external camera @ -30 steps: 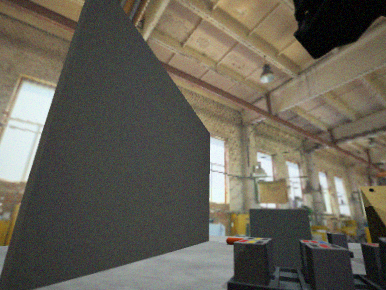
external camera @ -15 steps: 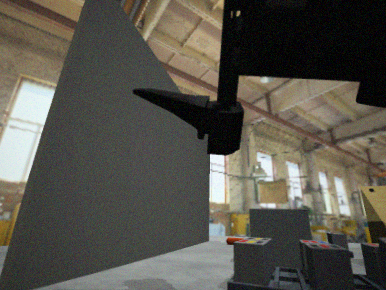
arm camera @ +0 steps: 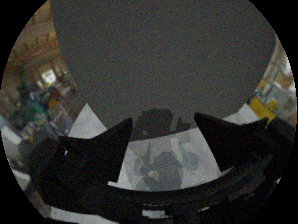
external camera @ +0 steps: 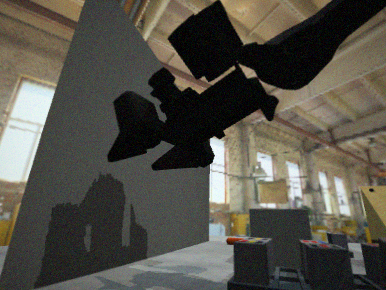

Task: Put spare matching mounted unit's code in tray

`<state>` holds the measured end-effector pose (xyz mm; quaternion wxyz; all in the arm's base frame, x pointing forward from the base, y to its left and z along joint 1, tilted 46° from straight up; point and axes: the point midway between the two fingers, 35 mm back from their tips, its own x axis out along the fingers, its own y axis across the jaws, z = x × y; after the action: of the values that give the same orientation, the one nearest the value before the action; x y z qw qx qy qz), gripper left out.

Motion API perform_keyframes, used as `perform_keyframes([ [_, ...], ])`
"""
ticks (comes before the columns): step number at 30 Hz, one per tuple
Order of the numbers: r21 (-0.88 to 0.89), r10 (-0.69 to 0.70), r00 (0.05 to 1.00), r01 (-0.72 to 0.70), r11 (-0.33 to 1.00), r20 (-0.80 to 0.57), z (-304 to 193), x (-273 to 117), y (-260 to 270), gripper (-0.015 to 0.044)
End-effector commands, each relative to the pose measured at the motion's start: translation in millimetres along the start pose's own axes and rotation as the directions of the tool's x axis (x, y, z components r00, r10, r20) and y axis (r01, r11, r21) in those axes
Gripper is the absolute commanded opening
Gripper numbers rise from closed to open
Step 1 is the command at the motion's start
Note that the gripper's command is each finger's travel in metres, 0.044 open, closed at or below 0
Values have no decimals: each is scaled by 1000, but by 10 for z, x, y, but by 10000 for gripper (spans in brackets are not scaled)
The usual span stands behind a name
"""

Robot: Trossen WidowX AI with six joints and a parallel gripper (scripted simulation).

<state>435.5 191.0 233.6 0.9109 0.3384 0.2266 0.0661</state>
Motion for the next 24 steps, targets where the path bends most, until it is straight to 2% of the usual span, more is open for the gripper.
perform_keyframes([
  [1, -248, -195, 952, 136, 959, -234, -37, 255, -712, 440],
  [7, -383, -317, 829, 137, 913, -461, -58, 259, -1379, 440],
  [12, -402, -333, 687, 65, 913, -645, -65, 105, -1866, 440],
  [17, -319, -250, 545, -34, 947, -800, -34, -150, -2237, 440],
  [24, -72, 0, 419, -155, 985, -908, 128, -551, -2542, 440],
])
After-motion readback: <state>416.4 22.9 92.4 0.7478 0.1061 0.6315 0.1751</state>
